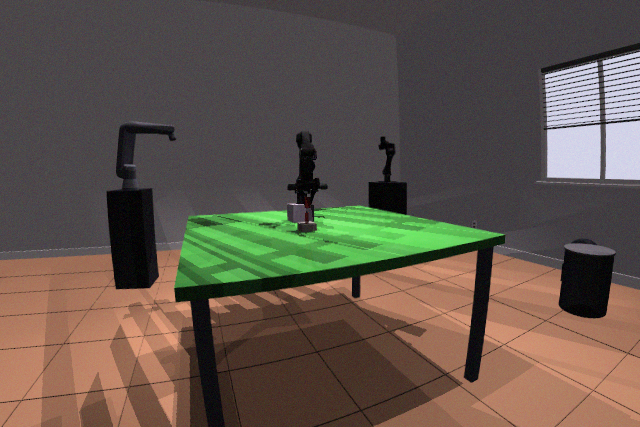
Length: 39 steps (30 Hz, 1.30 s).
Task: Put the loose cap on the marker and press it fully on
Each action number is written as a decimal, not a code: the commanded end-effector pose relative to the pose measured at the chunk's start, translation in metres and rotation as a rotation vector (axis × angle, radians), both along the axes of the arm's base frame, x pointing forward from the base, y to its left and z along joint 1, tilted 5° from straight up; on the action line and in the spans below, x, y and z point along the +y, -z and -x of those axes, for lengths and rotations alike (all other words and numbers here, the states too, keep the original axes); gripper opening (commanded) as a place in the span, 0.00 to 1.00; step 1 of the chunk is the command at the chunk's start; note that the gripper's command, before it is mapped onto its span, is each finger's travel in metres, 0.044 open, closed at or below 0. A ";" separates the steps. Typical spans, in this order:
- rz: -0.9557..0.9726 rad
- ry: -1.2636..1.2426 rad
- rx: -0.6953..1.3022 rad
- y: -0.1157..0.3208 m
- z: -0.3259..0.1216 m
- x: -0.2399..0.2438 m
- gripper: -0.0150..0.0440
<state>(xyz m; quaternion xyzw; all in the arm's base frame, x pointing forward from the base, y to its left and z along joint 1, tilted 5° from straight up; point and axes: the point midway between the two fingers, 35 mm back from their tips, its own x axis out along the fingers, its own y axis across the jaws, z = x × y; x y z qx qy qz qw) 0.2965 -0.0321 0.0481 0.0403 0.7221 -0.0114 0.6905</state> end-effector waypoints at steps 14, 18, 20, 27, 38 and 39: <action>0.004 -0.007 0.002 0.013 0.002 -0.004 0.25; 0.004 -0.007 0.002 0.020 0.002 -0.004 0.25; 0.004 -0.007 0.002 0.023 0.002 -0.004 0.25; 0.004 -0.007 0.002 0.034 0.002 -0.004 0.25; 0.004 -0.007 0.003 0.052 0.003 -0.003 0.25; 0.004 -0.007 0.003 0.054 0.004 -0.003 0.25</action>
